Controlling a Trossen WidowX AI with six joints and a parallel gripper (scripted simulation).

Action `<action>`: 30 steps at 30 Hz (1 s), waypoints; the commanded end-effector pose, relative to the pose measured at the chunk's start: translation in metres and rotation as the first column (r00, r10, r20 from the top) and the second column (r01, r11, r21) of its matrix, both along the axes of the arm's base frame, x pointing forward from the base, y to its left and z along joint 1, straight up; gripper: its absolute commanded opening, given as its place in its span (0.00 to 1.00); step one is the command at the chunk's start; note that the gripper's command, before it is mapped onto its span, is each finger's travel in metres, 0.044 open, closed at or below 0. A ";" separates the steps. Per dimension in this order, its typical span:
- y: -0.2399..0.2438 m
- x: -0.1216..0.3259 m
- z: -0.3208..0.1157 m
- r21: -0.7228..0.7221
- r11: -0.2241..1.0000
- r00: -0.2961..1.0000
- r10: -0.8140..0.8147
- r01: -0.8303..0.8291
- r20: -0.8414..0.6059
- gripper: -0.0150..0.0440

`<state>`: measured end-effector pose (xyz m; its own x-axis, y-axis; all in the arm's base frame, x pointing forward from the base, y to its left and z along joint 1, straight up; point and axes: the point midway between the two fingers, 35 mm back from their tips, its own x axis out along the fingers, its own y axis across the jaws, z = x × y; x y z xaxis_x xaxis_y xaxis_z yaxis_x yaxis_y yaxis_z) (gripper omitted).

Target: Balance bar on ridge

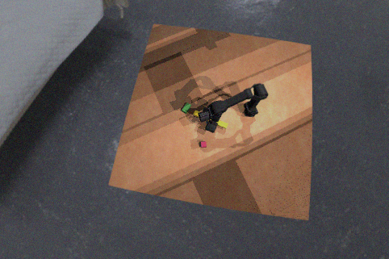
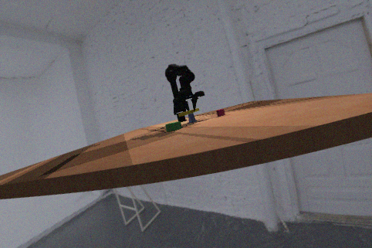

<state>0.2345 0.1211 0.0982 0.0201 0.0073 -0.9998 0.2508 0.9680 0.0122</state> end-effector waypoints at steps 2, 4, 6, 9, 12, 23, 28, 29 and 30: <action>0.000 0.000 0.000 0.000 1.000 1.000 0.000 0.000 0.000 0.43; 0.000 0.000 0.000 0.000 1.000 1.000 0.000 0.000 0.000 0.52; 0.000 0.000 0.000 0.000 1.000 1.000 0.000 0.000 0.000 0.54; 0.000 0.000 0.000 0.000 1.000 1.000 0.000 0.000 0.000 0.54; 0.000 0.000 0.000 0.000 1.000 1.000 0.000 0.000 0.000 0.54; 0.000 0.000 0.000 0.000 1.000 1.000 0.000 0.000 0.000 0.54; 0.000 0.000 0.000 0.000 1.000 1.000 0.000 0.000 0.000 0.54; 0.000 0.000 0.000 0.000 1.000 1.000 0.000 0.000 0.000 0.54; 0.000 0.000 0.000 0.000 1.000 1.000 0.000 0.000 0.000 0.54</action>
